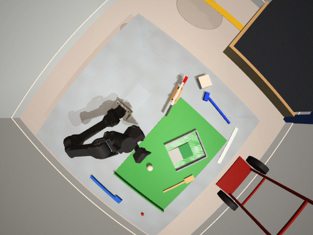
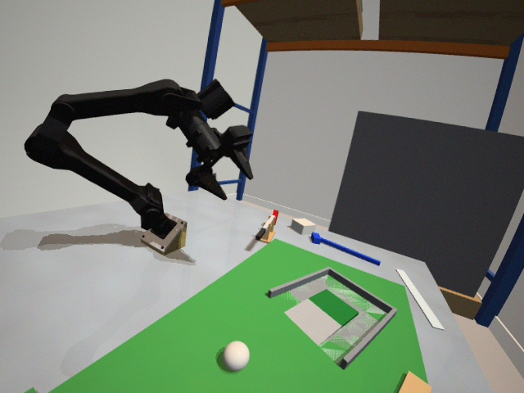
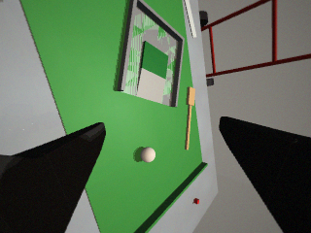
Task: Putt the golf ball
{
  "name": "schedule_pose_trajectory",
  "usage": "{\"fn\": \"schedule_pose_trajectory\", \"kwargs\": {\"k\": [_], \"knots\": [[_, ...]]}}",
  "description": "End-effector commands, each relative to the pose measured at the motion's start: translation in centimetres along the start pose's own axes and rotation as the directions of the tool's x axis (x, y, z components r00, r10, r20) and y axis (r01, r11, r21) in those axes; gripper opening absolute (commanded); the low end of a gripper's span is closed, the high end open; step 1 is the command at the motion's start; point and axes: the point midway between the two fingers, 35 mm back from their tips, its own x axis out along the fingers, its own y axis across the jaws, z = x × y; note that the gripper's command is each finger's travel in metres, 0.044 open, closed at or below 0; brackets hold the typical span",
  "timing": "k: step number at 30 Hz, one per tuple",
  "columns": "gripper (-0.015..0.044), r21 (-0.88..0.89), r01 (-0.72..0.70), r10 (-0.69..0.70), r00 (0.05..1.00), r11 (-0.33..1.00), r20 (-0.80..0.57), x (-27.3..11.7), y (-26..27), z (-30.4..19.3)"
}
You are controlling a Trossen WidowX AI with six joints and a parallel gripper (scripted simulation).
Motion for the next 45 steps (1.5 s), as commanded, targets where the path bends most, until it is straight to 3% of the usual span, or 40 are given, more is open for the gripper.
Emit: {"fn": "schedule_pose_trajectory", "kwargs": {"k": [1,12,22,45], "knots": [[0.044,-0.006,-0.075,0.075,0.996,0.997,0.038,1.2,-0.1,2.8],[0.044,-0.118,-0.414,0.424,0.902,0.903,0.084,7.4,4.0,13.8],[0.044,-0.186,-0.702,0.72,0.692,0.687,0.047,12.9,12.6,21.6],[0.044,-0.188,-0.718,0.736,0.676,0.67,0.041,16.5,16.4,20.6]]}}
